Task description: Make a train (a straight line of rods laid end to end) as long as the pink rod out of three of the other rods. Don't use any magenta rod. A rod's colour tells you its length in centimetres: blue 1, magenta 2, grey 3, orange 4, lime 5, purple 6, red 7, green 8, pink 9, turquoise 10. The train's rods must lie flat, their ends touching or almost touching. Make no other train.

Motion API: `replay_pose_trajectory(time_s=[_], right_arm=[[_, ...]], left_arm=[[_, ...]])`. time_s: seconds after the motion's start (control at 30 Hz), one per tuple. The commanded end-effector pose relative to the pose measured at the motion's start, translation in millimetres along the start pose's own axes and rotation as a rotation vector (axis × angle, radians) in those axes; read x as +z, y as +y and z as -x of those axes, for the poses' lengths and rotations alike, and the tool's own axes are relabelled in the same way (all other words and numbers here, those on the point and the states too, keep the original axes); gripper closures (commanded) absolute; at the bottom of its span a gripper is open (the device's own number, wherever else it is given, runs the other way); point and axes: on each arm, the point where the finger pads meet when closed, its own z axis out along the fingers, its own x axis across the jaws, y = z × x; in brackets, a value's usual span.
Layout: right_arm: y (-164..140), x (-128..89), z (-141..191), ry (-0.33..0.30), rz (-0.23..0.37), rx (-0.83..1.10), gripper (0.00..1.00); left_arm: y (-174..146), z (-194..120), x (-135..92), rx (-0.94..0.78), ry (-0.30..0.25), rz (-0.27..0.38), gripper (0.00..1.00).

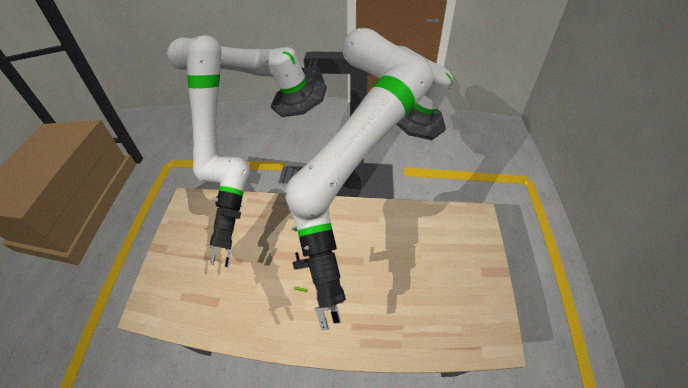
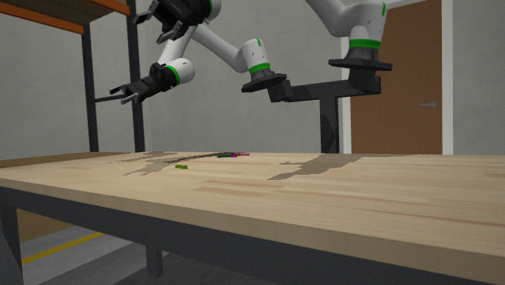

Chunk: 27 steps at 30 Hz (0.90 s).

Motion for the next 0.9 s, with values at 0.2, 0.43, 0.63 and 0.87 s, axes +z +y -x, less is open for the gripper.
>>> replay_pose_trajectory(time_s=[0.2,0.43,0.63,0.87], right_arm=[[-1,0,-1,0.002,-0.001,0.0,0.0],[-1,0,-1,0.002,-0.001,0.0,0.0],[-1,0,-1,0.002,-0.001,0.0,0.0],[-1,0,-1,0.002,-0.001,0.0,0.0]], left_arm=[[110,-59,51,0.028,0.165,0.069,0.0],[185,-110,74,0.052,0.329,0.11,0.0],[247,-156,87,0.063,0.433,0.124,0.0],[315,-212,91,0.074,0.598,0.126,0.0]])
